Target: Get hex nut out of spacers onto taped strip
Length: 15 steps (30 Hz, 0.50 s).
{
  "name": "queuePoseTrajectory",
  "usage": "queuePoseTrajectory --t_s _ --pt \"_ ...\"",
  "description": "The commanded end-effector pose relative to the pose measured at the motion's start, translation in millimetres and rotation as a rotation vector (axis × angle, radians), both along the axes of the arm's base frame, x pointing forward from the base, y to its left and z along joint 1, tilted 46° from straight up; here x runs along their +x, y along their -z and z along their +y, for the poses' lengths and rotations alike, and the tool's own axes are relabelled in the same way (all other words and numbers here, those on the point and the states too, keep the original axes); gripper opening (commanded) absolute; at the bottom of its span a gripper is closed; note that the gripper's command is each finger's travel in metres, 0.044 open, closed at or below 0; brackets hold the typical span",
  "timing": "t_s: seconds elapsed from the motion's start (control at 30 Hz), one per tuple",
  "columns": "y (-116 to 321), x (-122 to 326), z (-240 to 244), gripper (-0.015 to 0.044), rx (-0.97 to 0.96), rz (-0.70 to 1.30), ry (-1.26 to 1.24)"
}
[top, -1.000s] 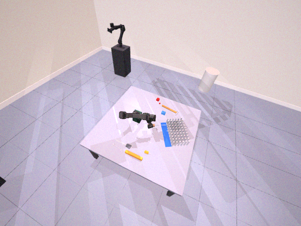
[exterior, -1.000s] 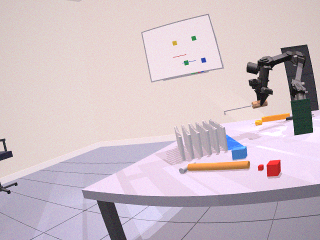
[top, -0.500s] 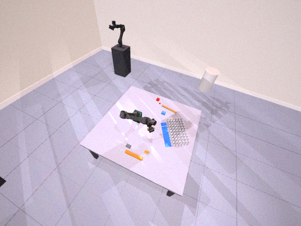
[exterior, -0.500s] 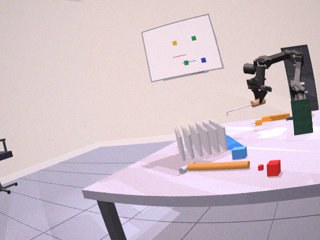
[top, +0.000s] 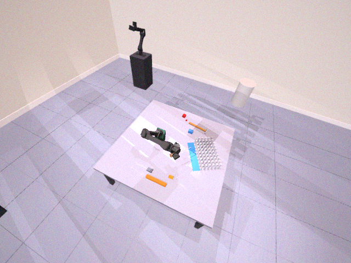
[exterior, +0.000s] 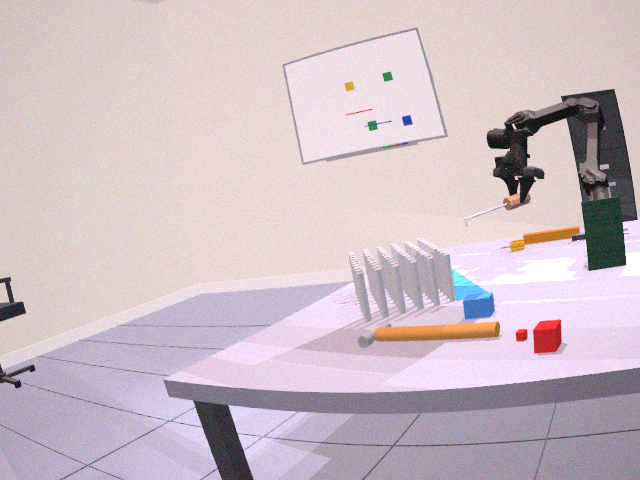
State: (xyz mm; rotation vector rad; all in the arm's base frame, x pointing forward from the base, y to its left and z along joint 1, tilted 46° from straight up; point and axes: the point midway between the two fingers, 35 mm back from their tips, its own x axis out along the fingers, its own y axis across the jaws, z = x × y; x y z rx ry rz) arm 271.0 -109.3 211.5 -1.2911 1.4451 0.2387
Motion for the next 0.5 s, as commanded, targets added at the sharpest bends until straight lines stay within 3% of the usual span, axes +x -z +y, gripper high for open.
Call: queuePoseTrajectory --t_s 0.0,0.47 --pt "-12 0 -9 0.0 0.009 0.03 -0.036" --pt "-59 -11 -47 0.0 0.017 0.138 -0.174"
